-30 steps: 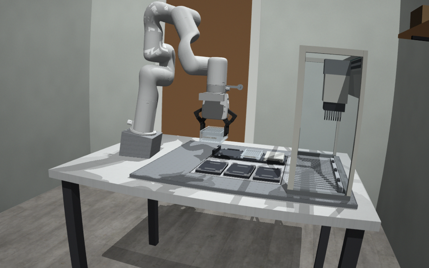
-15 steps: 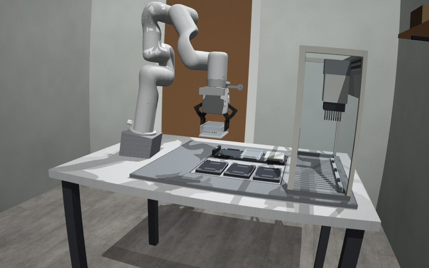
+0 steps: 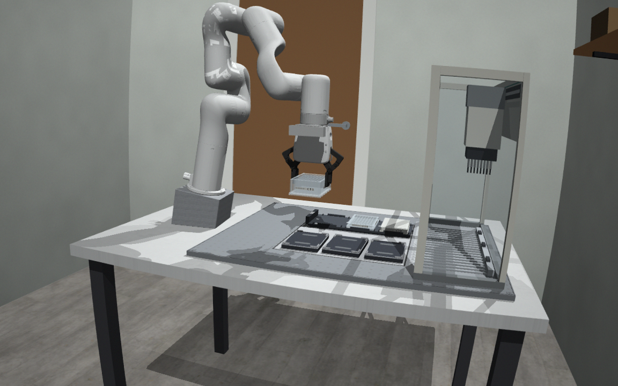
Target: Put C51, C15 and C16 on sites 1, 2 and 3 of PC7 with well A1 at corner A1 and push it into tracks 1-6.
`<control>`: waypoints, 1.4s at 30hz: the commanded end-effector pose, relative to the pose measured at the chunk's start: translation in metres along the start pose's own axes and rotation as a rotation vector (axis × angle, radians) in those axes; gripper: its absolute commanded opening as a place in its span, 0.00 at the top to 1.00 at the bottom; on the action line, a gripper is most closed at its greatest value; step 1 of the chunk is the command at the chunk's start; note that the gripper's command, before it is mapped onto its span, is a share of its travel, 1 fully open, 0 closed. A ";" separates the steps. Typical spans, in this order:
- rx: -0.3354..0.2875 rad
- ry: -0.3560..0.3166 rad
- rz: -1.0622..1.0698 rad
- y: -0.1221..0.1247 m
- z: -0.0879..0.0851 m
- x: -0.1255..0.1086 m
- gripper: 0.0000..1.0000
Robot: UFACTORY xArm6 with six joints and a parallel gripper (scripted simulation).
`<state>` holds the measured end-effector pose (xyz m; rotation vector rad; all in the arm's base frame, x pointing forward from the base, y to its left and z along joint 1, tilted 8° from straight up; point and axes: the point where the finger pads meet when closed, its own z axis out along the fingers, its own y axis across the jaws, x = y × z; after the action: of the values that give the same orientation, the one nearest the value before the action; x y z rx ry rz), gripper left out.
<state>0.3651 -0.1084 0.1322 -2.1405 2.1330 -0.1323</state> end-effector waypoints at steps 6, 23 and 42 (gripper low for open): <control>0.004 0.003 0.005 -0.004 -0.001 -0.037 1.00; 0.004 0.002 0.006 -0.010 -0.001 -0.112 1.00; 0.004 0.002 0.006 -0.017 0.000 -0.197 1.00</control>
<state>0.3779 0.0723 0.1372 -2.1349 2.1376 -0.1311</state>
